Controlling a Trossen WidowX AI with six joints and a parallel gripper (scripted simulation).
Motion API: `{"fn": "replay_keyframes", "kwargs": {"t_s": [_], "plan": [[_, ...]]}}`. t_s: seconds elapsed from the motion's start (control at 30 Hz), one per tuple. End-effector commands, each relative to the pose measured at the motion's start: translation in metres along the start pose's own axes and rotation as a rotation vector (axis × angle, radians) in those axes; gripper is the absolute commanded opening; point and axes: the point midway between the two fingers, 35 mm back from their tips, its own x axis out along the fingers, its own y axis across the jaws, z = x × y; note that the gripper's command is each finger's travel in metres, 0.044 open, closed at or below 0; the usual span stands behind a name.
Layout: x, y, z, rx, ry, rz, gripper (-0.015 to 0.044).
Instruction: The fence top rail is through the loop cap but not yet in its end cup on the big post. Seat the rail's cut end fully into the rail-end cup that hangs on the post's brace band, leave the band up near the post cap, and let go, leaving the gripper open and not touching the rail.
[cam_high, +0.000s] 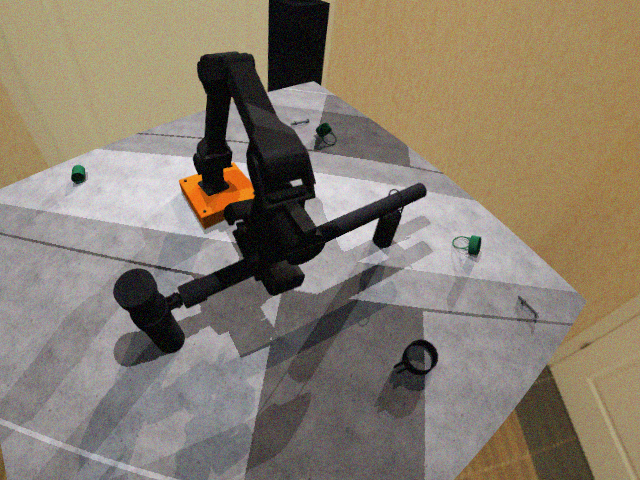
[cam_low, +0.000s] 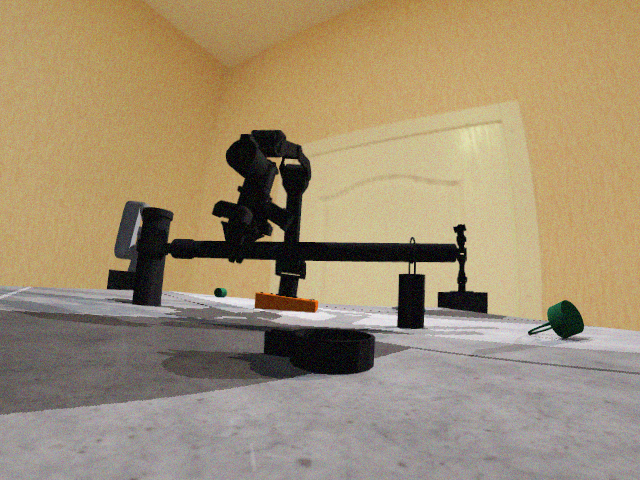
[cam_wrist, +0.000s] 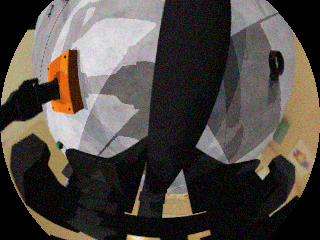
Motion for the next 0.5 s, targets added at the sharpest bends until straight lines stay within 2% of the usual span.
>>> {"fn": "replay_keyframes", "kwargs": {"t_s": [0.0, 0.33, 0.47], "plan": [[-0.0032, -0.0007, -0.0067, 0.001, 0.012, -0.008, 0.0000], [0.0000, 0.0000, -0.0015, 0.000, 0.000, 0.000, 0.0000], [0.0000, 0.0000, -0.0015, 0.000, 0.000, 0.000, 0.0105]]}}
